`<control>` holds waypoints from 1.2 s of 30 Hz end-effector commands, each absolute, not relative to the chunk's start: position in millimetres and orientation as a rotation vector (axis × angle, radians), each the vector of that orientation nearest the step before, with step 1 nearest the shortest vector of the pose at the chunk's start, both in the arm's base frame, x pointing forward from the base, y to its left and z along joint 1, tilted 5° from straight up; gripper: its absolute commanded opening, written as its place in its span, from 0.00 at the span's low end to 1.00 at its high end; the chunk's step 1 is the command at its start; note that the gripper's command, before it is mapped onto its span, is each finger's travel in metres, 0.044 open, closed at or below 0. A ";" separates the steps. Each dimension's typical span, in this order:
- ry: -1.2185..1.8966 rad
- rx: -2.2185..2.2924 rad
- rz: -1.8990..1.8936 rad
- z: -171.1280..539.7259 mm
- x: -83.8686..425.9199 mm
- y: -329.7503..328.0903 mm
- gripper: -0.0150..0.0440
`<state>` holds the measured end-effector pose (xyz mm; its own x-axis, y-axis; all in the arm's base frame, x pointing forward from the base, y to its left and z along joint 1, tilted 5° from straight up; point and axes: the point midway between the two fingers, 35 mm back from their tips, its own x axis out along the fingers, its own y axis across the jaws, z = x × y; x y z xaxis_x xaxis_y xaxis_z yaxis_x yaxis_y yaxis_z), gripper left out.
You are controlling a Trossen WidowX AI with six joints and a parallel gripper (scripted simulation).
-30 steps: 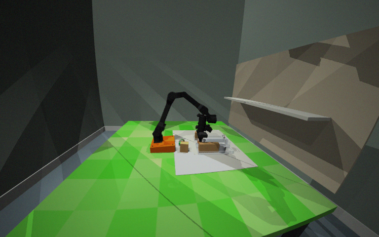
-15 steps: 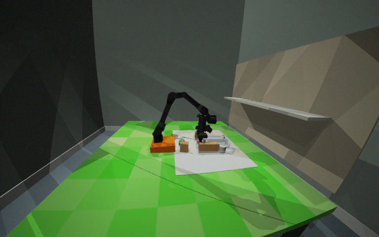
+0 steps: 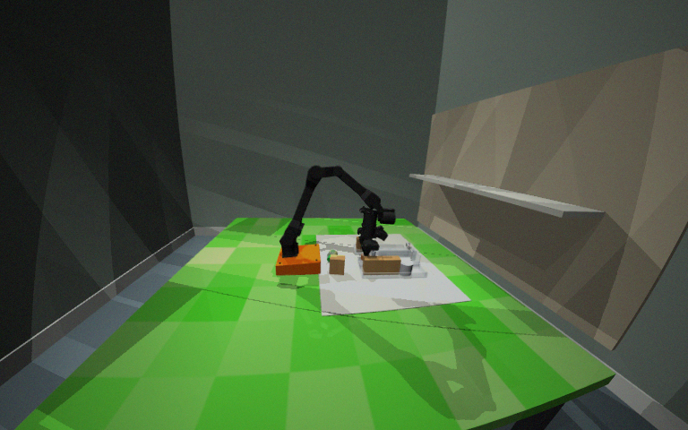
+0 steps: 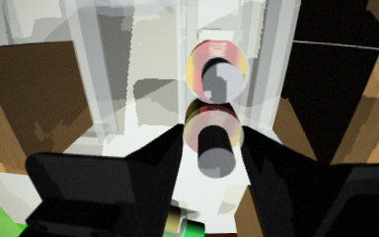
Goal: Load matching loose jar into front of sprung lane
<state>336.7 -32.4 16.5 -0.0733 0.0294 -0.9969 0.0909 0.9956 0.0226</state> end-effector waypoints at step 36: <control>1.615 0.087 -0.053 4.0 340.2 -33.0 0.25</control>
